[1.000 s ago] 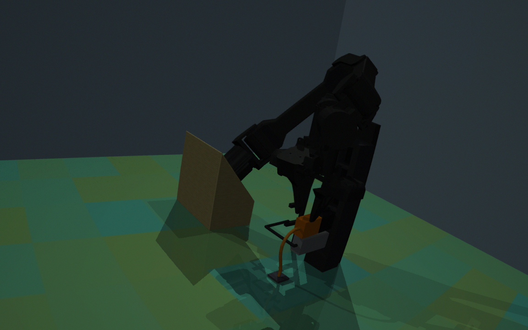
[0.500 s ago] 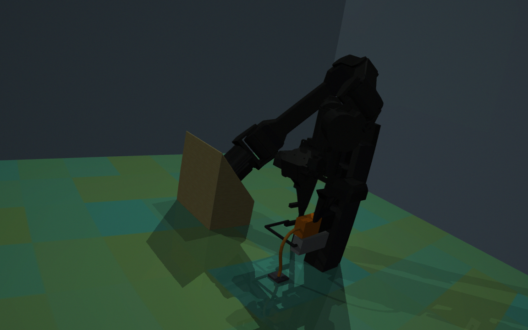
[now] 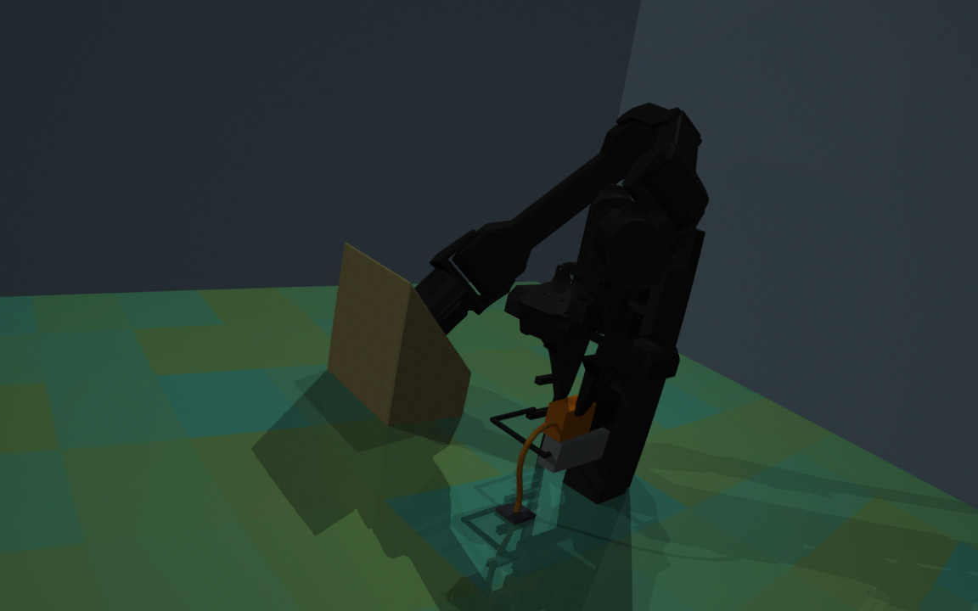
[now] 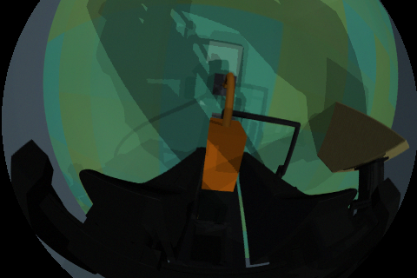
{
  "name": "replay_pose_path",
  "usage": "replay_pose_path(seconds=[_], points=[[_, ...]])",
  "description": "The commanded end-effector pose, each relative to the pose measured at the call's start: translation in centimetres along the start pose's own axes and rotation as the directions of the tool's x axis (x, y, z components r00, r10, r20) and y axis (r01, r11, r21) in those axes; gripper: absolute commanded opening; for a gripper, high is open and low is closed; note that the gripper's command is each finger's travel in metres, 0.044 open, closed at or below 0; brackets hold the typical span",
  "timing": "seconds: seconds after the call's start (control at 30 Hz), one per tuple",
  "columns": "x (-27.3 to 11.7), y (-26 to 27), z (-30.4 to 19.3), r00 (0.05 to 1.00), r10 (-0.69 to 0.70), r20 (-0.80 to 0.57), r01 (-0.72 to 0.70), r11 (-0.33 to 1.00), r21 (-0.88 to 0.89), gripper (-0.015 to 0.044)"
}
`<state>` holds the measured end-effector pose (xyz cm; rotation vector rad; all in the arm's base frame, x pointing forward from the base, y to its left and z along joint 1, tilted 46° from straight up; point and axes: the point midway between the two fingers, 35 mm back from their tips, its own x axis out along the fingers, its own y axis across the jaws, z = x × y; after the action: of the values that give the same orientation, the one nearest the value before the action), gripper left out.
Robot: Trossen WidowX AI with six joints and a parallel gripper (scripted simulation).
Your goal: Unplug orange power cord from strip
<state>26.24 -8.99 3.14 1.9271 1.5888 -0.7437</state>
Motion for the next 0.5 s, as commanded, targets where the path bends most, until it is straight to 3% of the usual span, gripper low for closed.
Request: replay_pose_path(seconds=[0.0,0.47], points=[[0.0,0.0,0.0,1.0,0.0,0.0,0.0,1.0,0.0,0.0015],[-0.1,0.2,1.5,1.0,0.001,0.001,-0.001,1.0,0.001,0.0]])
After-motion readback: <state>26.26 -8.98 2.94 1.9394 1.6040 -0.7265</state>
